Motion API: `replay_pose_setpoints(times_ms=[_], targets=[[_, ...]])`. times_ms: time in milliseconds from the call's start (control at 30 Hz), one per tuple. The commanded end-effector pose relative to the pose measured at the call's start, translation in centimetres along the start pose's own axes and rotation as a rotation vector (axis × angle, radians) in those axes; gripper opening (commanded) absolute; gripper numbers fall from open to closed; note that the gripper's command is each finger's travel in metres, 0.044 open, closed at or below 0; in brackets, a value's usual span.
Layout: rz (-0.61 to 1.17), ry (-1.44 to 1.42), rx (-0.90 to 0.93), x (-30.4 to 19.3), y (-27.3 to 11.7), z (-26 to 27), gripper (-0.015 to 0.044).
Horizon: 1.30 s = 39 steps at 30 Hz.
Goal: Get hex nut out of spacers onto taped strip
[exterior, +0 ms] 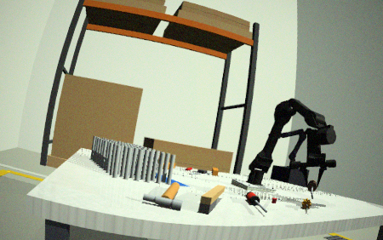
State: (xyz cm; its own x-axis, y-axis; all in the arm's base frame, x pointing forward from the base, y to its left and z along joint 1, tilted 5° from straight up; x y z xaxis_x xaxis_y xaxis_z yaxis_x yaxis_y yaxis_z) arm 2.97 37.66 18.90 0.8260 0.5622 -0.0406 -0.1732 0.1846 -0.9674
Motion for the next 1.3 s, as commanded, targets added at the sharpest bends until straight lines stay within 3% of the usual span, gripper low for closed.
replay_pose_setpoints(times_ms=[0, 1267], targets=[[-0.019, -0.138, 0.007, -0.1, -0.3, 0.0, 0.0], [-0.114, -1.447, -0.055, -1.1, -0.1, -0.2, 0.0]])
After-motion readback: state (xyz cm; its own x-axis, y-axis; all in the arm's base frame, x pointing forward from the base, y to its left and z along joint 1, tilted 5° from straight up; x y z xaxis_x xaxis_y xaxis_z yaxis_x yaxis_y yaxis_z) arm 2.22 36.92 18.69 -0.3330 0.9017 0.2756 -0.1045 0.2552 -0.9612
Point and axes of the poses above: the point midway between the two fingers, 35 mm back from their tips, its own y axis out along the fingers, its own z axis across the jaws, x = y × z, the point moved 8 cm from there along -y, back along the fingers, and after that the axes turned 8 degrees about y, right-handed, at the moved point
